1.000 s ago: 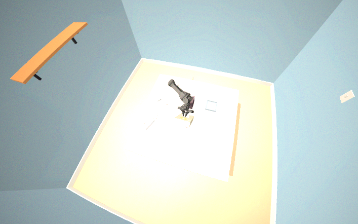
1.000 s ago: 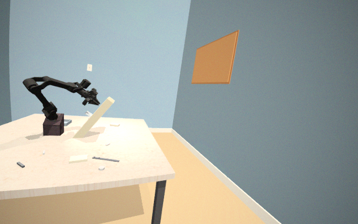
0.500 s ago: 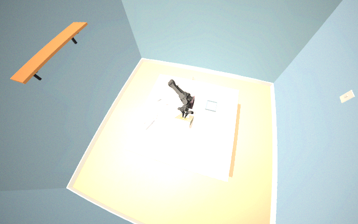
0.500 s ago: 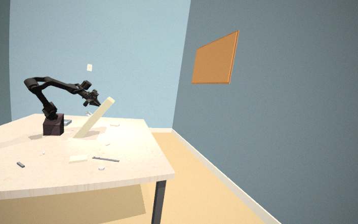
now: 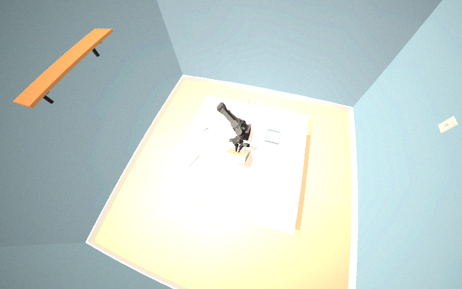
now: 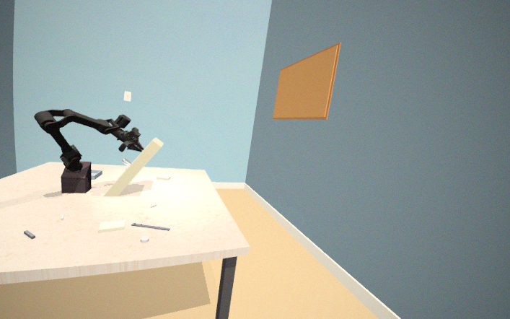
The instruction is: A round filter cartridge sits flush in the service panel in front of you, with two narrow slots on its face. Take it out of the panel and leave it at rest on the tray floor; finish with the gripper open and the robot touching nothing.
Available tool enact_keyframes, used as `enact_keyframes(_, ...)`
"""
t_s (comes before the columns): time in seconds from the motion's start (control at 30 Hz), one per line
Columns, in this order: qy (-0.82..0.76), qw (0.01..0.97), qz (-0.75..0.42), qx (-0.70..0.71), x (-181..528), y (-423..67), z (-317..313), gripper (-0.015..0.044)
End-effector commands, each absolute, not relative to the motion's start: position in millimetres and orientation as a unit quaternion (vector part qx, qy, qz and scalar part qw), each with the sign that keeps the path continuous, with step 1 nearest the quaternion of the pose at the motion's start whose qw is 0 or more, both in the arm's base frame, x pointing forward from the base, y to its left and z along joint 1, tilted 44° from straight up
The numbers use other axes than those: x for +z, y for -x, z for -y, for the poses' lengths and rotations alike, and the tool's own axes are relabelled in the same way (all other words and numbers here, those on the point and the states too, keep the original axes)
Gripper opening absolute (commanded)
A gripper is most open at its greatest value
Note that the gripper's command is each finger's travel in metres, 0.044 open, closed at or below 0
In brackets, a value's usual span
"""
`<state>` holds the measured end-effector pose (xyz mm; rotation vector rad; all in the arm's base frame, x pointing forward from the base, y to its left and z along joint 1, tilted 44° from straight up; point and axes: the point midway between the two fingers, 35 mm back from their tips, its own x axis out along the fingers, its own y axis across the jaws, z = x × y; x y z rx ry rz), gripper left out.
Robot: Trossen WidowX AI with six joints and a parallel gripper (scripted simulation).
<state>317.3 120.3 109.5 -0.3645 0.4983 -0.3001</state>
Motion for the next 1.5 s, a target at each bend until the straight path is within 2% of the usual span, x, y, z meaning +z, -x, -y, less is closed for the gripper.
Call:
enact_keyframes(0.0, 0.18, 0.941, -0.246, -0.145, 109.3, -317.7, -121.0, 0.0107)
enact_keyframes(1.47, 0.18, 0.941, -0.246, -0.145, 105.2, -325.9, -117.2, 0.0107)
